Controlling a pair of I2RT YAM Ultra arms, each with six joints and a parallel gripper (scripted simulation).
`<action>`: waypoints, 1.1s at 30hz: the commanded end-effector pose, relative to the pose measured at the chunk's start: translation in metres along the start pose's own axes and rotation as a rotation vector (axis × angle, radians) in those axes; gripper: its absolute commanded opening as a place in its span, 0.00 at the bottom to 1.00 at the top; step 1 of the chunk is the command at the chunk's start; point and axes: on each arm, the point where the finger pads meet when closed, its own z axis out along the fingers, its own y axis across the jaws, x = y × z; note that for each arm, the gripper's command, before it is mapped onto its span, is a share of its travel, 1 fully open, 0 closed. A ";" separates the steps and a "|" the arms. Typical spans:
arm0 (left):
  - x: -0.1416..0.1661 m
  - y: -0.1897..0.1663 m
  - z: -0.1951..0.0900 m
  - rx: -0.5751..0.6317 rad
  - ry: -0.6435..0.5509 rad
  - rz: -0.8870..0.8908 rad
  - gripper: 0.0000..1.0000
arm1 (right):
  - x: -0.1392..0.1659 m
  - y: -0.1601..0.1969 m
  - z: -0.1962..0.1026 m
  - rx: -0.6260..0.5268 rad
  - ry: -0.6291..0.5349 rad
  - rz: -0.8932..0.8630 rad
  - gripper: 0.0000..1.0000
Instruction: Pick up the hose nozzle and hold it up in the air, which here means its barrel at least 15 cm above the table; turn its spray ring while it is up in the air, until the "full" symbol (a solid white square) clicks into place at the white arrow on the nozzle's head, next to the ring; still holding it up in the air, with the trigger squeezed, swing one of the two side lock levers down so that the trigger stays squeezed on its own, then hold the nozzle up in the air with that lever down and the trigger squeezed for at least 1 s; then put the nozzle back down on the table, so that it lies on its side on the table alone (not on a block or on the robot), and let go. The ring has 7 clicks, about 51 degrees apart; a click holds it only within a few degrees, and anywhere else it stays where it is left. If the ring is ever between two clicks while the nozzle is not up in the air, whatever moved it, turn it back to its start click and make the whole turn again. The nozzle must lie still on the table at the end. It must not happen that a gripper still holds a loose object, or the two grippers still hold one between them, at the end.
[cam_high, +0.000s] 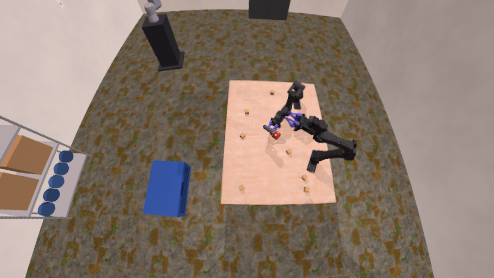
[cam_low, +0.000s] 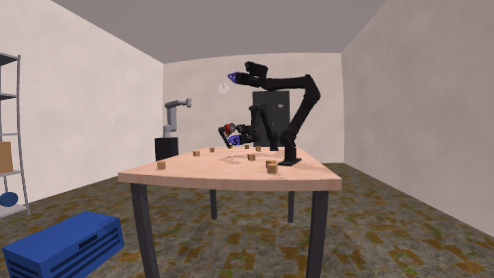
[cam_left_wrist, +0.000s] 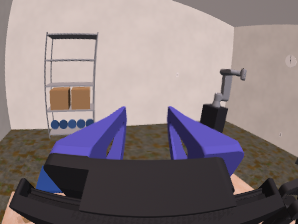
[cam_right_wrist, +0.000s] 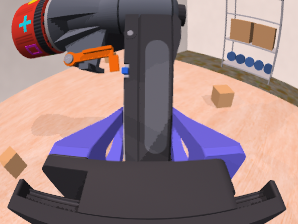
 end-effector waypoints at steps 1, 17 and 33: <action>0.053 -0.004 0.001 0.004 0.099 0.010 0.37 | -0.055 0.005 0.005 -0.010 -0.174 0.033 0.35; 0.065 -0.004 0.008 0.001 0.125 0.019 0.37 | -0.055 0.005 0.005 -0.009 -0.174 0.043 0.35; 0.065 -0.006 0.007 0.006 0.126 0.016 0.37 | -0.066 0.004 0.004 -0.009 -0.183 0.054 0.35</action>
